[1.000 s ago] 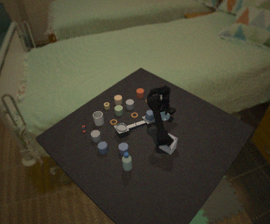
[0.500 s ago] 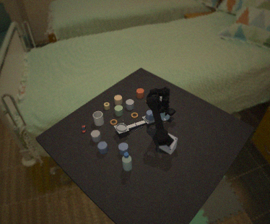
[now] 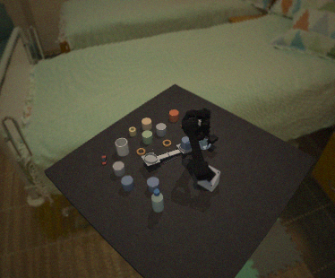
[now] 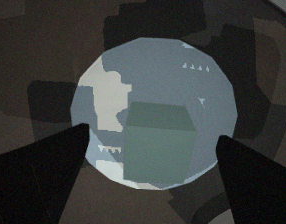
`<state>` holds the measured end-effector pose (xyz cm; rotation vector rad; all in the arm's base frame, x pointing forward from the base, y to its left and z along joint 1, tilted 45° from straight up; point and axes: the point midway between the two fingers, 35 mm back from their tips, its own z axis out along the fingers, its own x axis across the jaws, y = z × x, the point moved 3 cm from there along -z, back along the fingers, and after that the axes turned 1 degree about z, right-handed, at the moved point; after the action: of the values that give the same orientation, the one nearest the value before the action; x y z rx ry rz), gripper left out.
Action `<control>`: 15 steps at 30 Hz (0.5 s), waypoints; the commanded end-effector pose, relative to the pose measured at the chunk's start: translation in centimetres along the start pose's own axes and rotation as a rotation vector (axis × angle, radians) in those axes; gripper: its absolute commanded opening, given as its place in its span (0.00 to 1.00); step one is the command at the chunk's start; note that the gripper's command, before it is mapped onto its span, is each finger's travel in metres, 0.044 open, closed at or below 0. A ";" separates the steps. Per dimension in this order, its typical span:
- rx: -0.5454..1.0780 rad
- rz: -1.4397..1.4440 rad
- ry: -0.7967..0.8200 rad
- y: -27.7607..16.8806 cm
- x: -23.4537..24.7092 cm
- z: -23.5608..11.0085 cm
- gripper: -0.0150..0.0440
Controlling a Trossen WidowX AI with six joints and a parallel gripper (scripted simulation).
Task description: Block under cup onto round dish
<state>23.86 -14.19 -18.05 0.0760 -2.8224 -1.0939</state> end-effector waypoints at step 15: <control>-0.004 0.017 -0.008 0.0 0.3 -9.6 1.00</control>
<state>24.41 -18.42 -13.01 0.0506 -2.7948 -1.1183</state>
